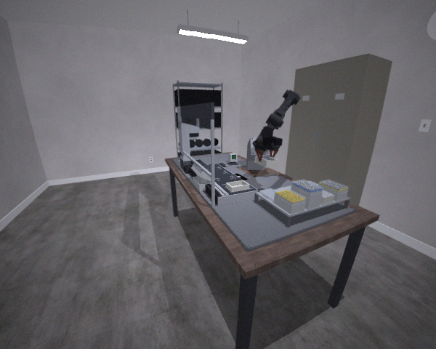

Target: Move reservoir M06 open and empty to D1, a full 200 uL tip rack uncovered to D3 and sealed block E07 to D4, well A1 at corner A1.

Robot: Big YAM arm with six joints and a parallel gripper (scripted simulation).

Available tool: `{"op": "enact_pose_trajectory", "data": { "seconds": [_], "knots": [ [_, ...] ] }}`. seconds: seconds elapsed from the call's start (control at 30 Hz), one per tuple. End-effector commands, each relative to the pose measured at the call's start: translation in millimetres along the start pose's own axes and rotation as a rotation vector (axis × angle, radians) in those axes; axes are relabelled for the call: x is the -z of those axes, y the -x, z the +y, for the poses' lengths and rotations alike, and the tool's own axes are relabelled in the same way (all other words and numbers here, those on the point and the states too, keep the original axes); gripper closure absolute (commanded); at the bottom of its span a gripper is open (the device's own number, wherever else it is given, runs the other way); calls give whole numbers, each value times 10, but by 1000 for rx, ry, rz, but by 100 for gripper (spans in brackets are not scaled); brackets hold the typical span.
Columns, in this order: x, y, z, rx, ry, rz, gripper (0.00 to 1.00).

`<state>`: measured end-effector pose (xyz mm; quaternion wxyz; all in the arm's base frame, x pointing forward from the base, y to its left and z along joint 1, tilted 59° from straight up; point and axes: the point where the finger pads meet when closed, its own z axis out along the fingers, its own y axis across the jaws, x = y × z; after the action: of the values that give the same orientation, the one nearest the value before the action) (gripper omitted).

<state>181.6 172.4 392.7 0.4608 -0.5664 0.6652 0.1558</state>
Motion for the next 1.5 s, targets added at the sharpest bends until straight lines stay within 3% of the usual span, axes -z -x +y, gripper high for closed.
{"op": "enact_pose_trajectory", "data": {
  "seconds": [0.0, 0.83, 1.47],
  "knots": [
    [198, 177, 16, 40, -29, -44, 100],
    [198, 177, 16, 40, -29, -44, 100],
    [201, 172, 9, -318, -24, -47, 100]
  ]
}}
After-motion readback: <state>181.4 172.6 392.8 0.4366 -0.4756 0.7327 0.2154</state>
